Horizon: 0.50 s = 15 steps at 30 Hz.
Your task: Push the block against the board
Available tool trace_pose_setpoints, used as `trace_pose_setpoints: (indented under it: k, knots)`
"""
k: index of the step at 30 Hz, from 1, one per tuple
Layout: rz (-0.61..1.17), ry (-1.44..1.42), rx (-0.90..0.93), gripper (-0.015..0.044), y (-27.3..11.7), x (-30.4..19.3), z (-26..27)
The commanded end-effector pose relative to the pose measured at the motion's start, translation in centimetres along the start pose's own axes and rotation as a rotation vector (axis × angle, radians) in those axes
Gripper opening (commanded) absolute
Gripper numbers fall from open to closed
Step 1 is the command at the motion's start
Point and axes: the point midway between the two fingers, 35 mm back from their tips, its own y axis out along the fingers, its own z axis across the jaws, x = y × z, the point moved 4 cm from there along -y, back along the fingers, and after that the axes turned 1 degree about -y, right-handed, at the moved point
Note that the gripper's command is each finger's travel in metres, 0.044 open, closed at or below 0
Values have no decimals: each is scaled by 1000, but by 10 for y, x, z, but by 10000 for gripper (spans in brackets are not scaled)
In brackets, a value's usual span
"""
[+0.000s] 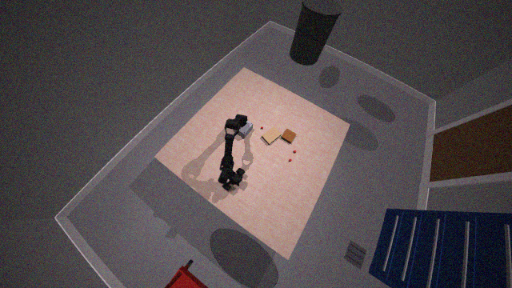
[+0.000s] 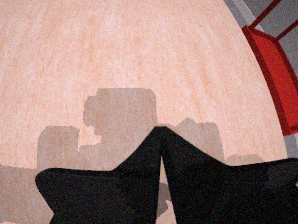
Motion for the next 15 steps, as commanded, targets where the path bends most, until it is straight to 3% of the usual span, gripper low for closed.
trace_pose_setpoints:
  k: [1,15]
  knots:
    - [25,-55,90,0,17,40,43]
    - [145,-342,397,0,38,148,235]
